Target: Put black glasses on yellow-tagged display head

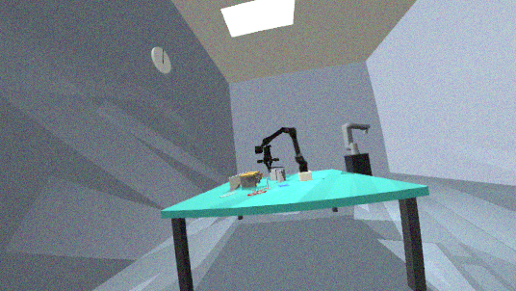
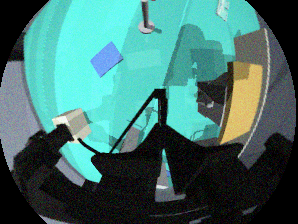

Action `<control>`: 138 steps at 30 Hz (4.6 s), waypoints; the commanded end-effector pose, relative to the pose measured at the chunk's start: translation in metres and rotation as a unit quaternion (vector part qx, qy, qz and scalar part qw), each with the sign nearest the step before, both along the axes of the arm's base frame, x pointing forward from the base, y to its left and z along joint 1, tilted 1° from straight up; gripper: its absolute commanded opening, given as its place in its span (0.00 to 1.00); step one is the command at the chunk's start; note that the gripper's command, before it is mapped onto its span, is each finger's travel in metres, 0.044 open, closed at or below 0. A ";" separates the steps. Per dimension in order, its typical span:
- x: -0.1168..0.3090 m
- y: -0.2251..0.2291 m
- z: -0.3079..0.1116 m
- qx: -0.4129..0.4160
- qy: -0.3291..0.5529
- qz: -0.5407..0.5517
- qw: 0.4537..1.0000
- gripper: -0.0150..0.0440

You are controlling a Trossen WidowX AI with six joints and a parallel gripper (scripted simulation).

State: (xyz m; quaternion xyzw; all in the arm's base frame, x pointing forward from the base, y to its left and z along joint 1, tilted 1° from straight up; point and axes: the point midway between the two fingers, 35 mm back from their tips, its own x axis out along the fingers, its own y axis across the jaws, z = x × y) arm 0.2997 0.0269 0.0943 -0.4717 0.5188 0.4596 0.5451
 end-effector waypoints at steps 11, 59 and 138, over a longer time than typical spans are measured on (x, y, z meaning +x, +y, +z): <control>0.035 0.072 0.008 0.009 0.000 -0.099 0.995 0.25; 0.051 0.188 -0.053 0.020 0.003 -0.238 0.971 0.25; 0.051 0.129 -0.055 0.017 0.002 -0.238 0.971 0.25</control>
